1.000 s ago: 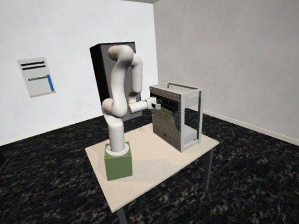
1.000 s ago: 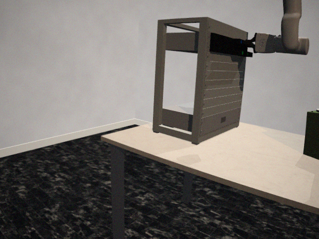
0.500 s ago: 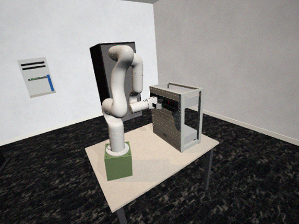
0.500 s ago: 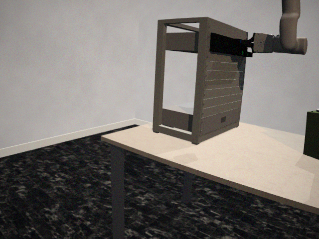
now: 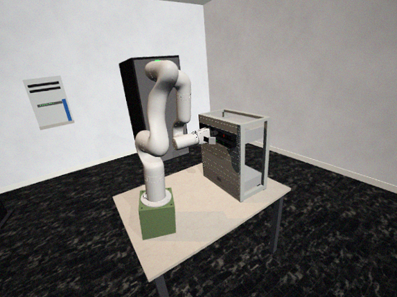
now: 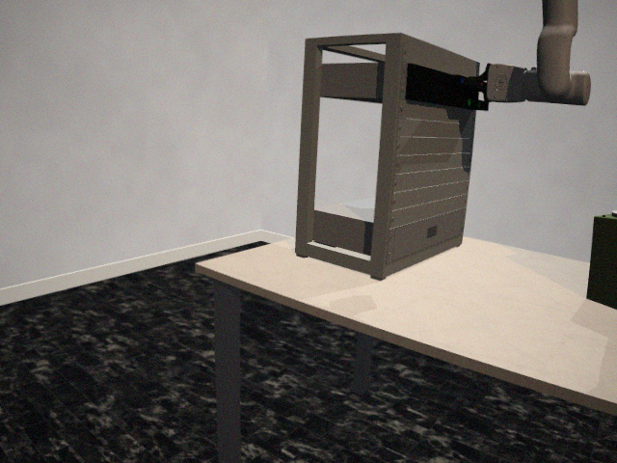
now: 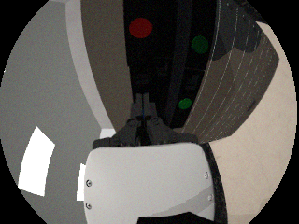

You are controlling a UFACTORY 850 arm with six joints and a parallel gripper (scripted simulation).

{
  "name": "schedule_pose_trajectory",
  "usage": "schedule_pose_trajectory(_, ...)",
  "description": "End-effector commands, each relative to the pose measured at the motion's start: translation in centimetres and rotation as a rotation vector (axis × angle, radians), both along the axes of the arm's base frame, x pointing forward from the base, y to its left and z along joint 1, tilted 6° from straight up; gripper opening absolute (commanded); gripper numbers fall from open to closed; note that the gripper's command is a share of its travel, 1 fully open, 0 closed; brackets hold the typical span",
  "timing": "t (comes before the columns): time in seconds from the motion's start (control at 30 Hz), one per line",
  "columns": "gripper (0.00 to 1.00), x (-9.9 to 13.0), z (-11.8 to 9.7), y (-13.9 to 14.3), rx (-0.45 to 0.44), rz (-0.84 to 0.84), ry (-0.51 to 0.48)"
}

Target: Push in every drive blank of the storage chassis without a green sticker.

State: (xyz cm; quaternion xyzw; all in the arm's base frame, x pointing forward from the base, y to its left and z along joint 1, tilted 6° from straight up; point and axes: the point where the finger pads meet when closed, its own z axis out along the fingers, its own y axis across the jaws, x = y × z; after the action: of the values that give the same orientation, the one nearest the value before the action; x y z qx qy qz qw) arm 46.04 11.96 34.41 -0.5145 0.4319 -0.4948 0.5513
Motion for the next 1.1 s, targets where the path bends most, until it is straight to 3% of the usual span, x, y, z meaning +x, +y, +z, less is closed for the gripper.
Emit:
schedule_pose_trajectory(0.0,0.00,0.1,0.1,0.0,0.000,0.000,-0.001)
schedule_pose_trajectory(1.07,0.00,1.3,0.2,0.2,0.000,0.000,-0.001)
